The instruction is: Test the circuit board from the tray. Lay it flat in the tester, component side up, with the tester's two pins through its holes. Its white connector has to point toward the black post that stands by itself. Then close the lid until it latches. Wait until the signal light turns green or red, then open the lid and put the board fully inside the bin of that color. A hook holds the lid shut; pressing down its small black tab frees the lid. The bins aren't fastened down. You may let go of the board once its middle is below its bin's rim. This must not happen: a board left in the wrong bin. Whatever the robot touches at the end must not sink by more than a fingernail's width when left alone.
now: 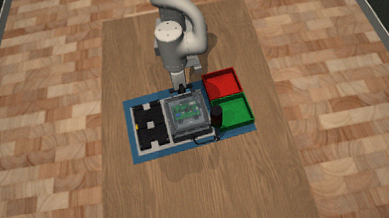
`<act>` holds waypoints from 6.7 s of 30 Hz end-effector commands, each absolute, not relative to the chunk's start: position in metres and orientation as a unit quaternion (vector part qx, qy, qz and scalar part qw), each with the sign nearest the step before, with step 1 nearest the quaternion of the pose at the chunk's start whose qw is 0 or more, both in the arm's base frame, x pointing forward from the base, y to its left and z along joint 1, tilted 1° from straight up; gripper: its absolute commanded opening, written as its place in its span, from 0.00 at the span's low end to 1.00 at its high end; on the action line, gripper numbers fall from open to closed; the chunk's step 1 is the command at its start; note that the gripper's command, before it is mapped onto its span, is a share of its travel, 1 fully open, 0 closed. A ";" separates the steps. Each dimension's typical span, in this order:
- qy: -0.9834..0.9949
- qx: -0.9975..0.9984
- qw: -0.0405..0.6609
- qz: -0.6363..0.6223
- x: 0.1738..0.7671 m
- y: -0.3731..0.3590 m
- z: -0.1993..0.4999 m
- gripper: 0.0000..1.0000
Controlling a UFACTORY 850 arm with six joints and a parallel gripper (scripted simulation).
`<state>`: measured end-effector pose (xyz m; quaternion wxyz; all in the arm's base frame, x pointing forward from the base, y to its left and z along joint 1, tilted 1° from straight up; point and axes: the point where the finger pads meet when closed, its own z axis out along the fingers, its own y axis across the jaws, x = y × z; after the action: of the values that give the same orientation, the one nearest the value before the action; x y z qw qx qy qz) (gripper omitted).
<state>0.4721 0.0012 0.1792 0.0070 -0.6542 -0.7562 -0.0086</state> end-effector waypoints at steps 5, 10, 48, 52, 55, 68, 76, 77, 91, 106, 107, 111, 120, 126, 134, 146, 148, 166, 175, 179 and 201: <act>-0.756 -0.654 0.006 -0.009 0.446 -0.002 0.156 0.00; -0.756 -0.654 0.006 -0.009 0.433 -0.004 0.139 0.00; -0.756 -0.654 0.006 -0.009 0.399 -0.007 0.048 0.00; -0.756 -0.654 0.007 -0.009 0.399 -0.007 0.043 0.00; -0.756 -0.654 0.007 -0.010 0.399 -0.006 0.041 0.00; -0.756 -0.654 0.007 -0.009 0.398 -0.006 0.035 0.00; -0.756 -0.654 0.006 -0.009 0.398 -0.006 0.032 0.00; -0.756 -0.654 0.006 -0.009 0.398 -0.006 0.032 0.00; -0.756 -0.654 0.006 -0.009 0.398 -0.006 0.031 0.00; -0.756 -0.654 0.006 -0.009 0.398 -0.006 0.030 0.00; -0.756 -0.654 0.006 -0.009 0.398 -0.006 0.030 0.00; -0.756 -0.654 0.006 -0.009 0.398 -0.006 0.030 0.00; -0.756 -0.654 0.006 -0.009 0.398 -0.006 0.030 0.24; -0.756 -0.654 0.006 -0.009 0.398 -0.006 0.030 0.24; -0.756 -0.654 0.006 -0.009 0.398 -0.006 0.030 0.24; -0.756 -0.654 0.006 -0.009 0.398 -0.006 0.030 0.24; -0.756 -0.654 0.006 -0.009 0.398 -0.006 0.030 0.24; -0.756 -0.654 0.006 -0.009 0.398 -0.007 0.040 0.24; -0.756 -0.654 0.006 -0.009 0.398 -0.008 0.086 0.24; -0.756 -0.654 0.006 -0.009 0.398 -0.008 0.108 0.24; -0.756 -0.654 0.006 -0.009 0.398 -0.009 0.130 1.00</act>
<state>0.3970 -0.0087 0.1293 0.0071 -0.6543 -0.7562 -0.0087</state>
